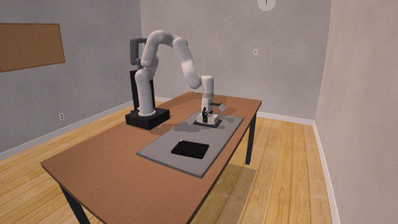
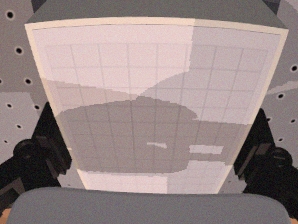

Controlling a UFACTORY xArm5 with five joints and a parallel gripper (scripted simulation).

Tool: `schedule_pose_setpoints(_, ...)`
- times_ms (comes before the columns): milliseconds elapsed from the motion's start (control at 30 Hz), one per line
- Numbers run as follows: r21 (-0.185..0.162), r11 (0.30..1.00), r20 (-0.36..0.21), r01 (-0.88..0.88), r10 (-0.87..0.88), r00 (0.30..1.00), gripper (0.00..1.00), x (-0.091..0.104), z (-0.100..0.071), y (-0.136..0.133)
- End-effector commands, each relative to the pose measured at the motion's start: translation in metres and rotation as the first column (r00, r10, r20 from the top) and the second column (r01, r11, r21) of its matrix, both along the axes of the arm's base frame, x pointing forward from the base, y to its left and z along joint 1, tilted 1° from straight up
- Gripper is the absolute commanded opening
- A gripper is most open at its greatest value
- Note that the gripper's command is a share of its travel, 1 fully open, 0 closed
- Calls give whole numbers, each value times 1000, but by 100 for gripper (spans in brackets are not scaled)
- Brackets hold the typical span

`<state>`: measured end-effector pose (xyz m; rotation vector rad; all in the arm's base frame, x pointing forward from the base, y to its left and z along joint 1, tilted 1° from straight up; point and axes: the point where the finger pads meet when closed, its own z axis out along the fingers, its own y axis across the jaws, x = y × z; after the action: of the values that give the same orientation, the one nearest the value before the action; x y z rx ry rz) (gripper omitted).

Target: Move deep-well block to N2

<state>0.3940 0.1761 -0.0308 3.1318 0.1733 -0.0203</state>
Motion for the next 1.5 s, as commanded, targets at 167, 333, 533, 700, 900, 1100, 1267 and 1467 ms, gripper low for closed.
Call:
schedule_pose_setpoints(167,1,1000,2,0,0,1000,100,1,1,0)
schedule_pose_setpoints(333,1,1000,2,0,0,1000,100,1,1,0)
schedule_pose_setpoints(533,1,1000,2,0,0,1000,100,1,1,0)
schedule_pose_setpoints(700,1,1000,2,0,0,1000,100,1,1,0)
schedule_pose_setpoints(900,1,1000,2,0,0,1000,100,1,12,0)
schedule_pose_setpoints(1100,1,1000,2,0,0,1000,100,1,22,0)
schedule_pose_setpoints(1267,1,1000,2,0,0,1000,100,2,36,0)
schedule_pose_setpoints(1467,1,1000,2,0,0,1000,100,2,52,0)
